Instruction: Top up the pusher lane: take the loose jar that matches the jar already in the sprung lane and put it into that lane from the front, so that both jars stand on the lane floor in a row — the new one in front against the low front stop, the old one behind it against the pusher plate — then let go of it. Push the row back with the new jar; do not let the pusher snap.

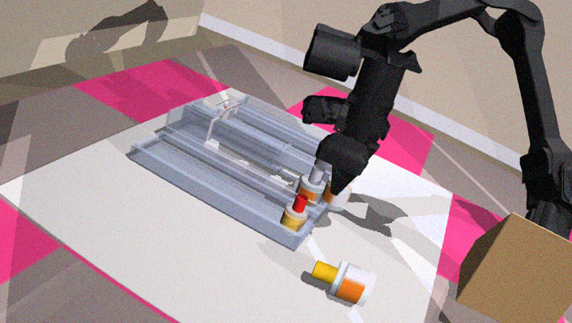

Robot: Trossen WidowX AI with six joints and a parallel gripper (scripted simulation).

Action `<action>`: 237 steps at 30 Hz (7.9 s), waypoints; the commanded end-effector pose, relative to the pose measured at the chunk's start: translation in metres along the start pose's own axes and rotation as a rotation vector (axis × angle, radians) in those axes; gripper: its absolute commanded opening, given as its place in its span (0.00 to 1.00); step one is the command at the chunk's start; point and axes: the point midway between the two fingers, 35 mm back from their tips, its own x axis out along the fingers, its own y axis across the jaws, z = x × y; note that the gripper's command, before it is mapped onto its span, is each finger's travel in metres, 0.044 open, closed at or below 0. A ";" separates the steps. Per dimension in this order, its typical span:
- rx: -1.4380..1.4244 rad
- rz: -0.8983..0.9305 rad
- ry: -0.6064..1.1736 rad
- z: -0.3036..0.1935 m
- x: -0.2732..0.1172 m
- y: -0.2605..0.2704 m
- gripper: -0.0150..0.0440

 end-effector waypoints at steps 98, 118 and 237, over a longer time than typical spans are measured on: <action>0.020 0.001 -0.023 0.038 -0.008 -0.005 0.25; 0.020 0.001 -0.023 0.038 -0.006 -0.005 0.25; 0.020 0.001 -0.024 0.042 0.015 -0.005 0.25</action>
